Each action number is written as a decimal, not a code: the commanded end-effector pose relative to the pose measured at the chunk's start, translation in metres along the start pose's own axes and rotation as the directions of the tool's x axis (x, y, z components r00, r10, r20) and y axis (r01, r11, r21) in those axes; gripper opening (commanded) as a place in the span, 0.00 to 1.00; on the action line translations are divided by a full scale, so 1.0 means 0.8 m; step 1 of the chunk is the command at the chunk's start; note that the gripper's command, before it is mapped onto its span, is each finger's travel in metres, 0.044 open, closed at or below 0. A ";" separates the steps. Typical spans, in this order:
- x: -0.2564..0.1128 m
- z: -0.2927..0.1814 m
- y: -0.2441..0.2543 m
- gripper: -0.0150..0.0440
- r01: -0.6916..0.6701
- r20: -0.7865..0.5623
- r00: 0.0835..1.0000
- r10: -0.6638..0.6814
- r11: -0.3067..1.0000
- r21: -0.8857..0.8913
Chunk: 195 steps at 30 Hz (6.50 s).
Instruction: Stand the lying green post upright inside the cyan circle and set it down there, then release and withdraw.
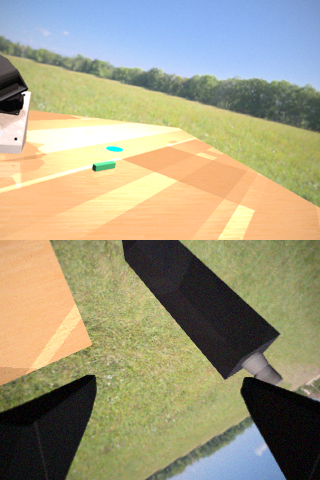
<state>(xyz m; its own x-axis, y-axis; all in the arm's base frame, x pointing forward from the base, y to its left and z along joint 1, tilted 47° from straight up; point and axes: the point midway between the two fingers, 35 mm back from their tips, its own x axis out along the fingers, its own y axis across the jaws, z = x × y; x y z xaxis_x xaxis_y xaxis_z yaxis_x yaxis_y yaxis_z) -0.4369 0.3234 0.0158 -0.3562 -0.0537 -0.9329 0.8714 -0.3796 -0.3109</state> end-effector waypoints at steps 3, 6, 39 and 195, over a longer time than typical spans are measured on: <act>-0.010 -0.022 0.008 0.80 -0.001 -0.024 1.000 0.002 0.998 0.055; -0.031 -0.065 0.028 0.67 0.001 -0.070 0.997 0.011 0.986 0.165; -0.270 -0.329 0.405 0.65 0.296 -0.348 0.875 0.337 0.197 0.935; -0.456 0.146 0.934 0.29 0.756 0.523 0.654 0.547 -0.495 -0.428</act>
<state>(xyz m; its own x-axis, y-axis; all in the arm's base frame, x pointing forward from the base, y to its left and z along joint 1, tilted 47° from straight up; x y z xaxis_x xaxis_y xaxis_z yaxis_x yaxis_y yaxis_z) 0.2982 -0.0579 0.1517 0.0677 -0.7304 -0.6796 -0.5190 0.5560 -0.6492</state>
